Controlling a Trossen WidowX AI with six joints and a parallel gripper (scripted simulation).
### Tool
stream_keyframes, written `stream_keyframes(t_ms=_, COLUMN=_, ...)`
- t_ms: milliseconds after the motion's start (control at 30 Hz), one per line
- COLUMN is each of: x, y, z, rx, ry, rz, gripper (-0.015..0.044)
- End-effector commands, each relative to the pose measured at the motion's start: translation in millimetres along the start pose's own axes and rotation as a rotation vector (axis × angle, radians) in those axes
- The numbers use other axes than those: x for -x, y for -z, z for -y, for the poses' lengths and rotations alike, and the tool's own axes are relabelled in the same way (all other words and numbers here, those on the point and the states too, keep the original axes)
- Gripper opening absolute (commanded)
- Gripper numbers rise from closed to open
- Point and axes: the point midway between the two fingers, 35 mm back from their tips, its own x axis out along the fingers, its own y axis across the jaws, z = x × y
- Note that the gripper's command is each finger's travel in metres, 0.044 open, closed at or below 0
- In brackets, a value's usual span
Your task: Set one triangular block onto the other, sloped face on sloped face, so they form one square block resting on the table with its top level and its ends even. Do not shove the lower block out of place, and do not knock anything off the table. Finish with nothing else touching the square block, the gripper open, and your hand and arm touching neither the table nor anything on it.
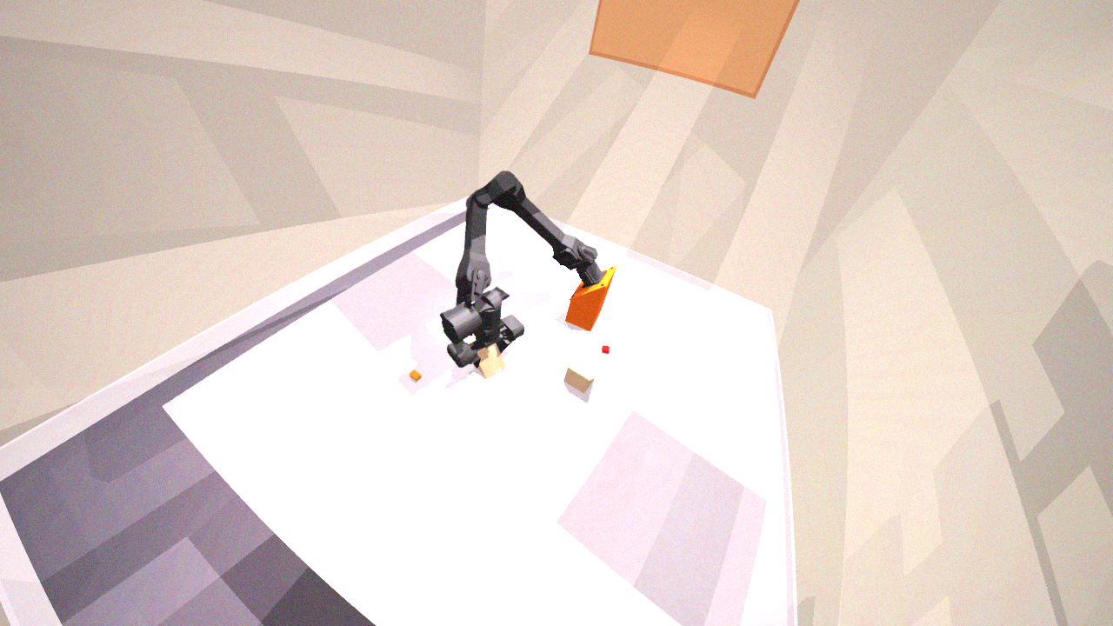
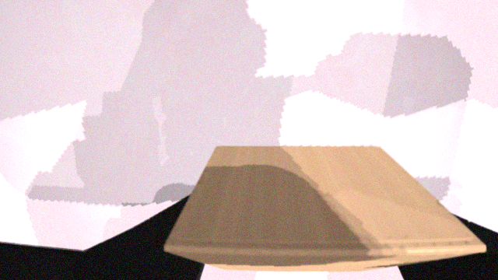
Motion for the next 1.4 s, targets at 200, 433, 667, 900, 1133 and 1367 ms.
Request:
stream_keyframes(t_ms=200, x=29, y=0, z=-2, rx=-0.012, ry=-0.008, rz=-0.002, gripper=0.0000)
stream_keyframes(t_ms=433, x=29, y=0, z=-2, rx=-0.012, ry=-0.008, rz=-0.002, gripper=0.0000)
stream_keyframes(t_ms=667, x=29, y=0, z=-2, rx=-0.012, ry=-0.008, rz=-0.002, gripper=0.0000)
stream_keyframes(t_ms=900, x=29, y=0, z=-2, rx=-0.012, ry=-0.008, rz=-0.002, gripper=0.0000)
stream_keyframes(t_ms=1133, x=27, y=1, z=-1, rx=0.036, ry=-0.003, rz=-0.004, gripper=0.0000)
stream_keyframes(t_ms=1367, x=27, y=1, z=0, rx=0.219, ry=-0.001, rz=-0.005, gripper=0.0000)
